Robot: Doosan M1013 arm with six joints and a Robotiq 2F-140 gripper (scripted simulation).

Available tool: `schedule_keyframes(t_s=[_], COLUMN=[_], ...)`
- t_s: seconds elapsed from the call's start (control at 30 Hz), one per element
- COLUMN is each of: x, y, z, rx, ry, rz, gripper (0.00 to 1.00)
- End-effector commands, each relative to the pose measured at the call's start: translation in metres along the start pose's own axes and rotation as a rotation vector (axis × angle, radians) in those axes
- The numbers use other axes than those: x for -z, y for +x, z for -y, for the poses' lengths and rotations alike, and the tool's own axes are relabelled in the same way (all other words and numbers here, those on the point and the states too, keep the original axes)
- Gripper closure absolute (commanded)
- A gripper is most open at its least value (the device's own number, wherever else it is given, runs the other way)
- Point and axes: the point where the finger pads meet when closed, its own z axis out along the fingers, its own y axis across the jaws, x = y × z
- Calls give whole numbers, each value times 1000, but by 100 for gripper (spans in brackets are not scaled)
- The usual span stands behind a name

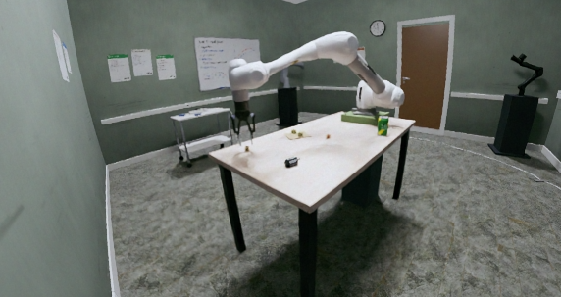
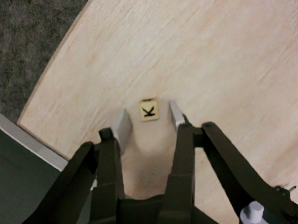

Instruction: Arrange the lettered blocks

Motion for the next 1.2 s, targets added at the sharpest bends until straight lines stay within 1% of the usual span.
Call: schedule_keyframes(t_s=[0.0, 0.4, 0.87, 1.17], x=[2, -1, -25, -31], y=[0, 0, 0, 0], z=[0, 0, 0, 0], rx=[0, 0, 0, 0], ry=[2, 2, 2, 2], rz=[1, 1, 1, 1], gripper=[57, 57, 57, 57])
